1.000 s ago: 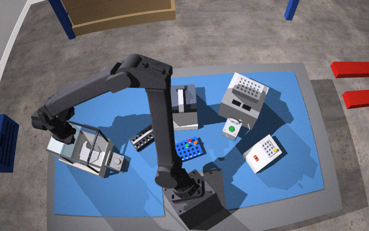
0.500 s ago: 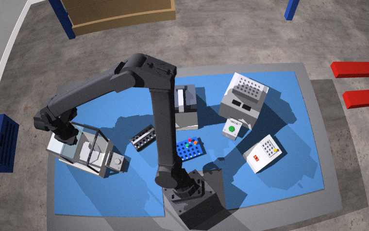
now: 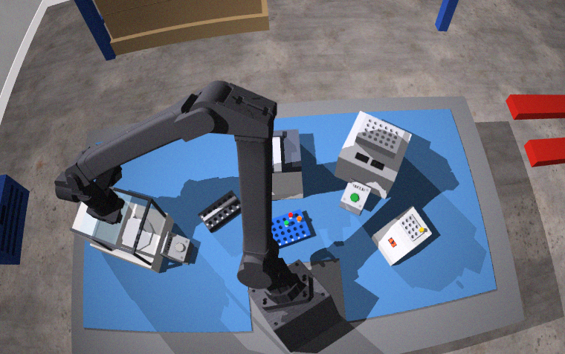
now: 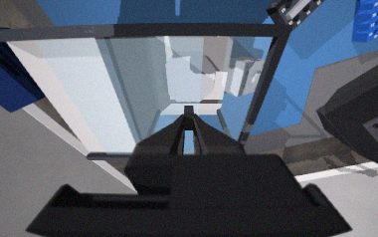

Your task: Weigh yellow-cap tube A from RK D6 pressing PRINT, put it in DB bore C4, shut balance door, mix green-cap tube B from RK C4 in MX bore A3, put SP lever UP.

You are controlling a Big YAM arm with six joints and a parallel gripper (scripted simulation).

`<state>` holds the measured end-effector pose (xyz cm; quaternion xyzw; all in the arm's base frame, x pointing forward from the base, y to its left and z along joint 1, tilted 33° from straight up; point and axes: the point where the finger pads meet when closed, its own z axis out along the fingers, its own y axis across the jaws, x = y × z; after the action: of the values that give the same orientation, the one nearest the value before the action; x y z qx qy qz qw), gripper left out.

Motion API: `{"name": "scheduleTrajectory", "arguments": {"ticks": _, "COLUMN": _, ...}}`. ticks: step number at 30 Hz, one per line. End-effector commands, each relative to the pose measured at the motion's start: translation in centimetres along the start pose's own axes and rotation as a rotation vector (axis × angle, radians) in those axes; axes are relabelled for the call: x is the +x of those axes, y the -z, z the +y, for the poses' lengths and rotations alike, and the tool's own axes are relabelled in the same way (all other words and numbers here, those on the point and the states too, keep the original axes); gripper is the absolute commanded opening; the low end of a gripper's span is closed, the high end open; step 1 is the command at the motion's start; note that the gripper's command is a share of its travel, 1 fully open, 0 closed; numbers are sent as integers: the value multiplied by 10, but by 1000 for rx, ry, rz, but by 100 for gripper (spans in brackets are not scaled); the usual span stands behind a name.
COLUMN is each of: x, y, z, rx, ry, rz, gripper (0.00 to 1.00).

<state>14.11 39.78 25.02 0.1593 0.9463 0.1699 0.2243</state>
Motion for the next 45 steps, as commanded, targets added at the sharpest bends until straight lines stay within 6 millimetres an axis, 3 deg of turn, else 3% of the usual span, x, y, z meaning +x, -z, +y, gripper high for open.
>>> {"name": "scheduleTrajectory", "arguments": {"ticks": 1, "x": 1, "y": 11, "z": 2, "rx": -37, "ry": -18, "rz": 3, "gripper": 6}}
{"name": "scheduleTrajectory", "arguments": {"ticks": 7, "x": -1, "y": 14, "z": 3, "rx": -45, "ry": -21, "rz": 4, "gripper": 6}}
{"name": "scheduleTrajectory", "arguments": {"ticks": 21, "x": 1, "y": 10, "z": -16, "rx": -36, "ry": -17, "rz": 3, "gripper": 6}}
{"name": "scheduleTrajectory", "arguments": {"ticks": 24, "x": -1, "y": 14, "z": -12, "rx": -46, "ry": -22, "rz": 4, "gripper": 6}}
{"name": "scheduleTrajectory", "arguments": {"ticks": 38, "x": 1, "y": 9, "z": -31, "rx": -35, "ry": -17, "rz": 3, "gripper": 6}}
{"name": "scheduleTrajectory", "arguments": {"ticks": 41, "x": -1, "y": 13, "z": -26, "rx": -46, "ry": -22, "rz": 4, "gripper": 6}}
{"name": "scheduleTrajectory", "arguments": {"ticks": 45, "x": 1, "y": 9, "z": -37, "rx": -34, "ry": -15, "rz": 4, "gripper": 6}}
